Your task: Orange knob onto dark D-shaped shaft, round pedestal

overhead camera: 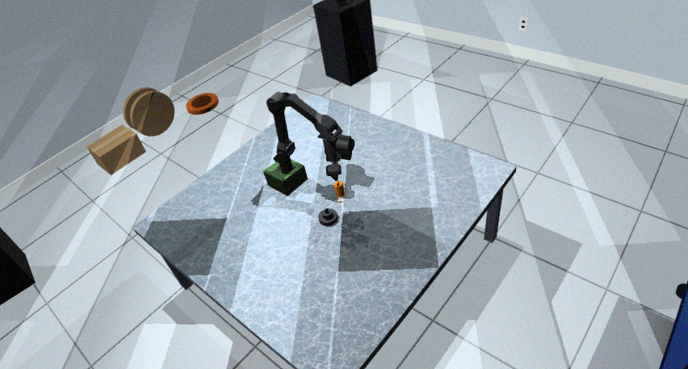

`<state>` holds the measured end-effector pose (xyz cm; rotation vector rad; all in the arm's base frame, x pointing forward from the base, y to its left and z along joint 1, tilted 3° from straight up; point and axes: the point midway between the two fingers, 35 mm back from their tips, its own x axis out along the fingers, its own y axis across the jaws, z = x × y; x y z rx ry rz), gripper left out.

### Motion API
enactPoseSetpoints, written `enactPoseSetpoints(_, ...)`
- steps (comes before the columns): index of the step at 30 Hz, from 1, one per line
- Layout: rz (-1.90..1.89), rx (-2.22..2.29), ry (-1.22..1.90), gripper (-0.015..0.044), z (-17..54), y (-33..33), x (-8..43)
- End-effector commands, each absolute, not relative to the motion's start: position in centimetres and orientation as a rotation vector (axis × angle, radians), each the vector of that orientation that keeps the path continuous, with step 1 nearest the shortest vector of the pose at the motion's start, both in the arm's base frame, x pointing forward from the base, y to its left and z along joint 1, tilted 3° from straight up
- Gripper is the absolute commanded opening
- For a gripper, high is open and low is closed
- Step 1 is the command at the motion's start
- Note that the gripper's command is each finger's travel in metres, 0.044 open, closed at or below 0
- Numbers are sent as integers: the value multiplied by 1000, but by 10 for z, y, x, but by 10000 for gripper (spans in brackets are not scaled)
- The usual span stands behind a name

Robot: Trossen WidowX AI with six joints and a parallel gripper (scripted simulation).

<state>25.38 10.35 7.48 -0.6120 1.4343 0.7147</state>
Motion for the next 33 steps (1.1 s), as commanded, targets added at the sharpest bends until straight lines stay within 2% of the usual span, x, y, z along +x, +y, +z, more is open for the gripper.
enactPoseSetpoints(1, 296, -195, 1544, 440, 74, 103, 254)
enactPoseSetpoints(4, 190, -88, 1558, 440, 74, 103, 254)
enactPoseSetpoints(18, 190, -88, 1558, 440, 74, 103, 254)
enactPoseSetpoints(22, 190, -88, 1558, 440, 43, 105, 254)
enactPoseSetpoints(33, 190, -88, 1558, 440, 26, 106, 254)
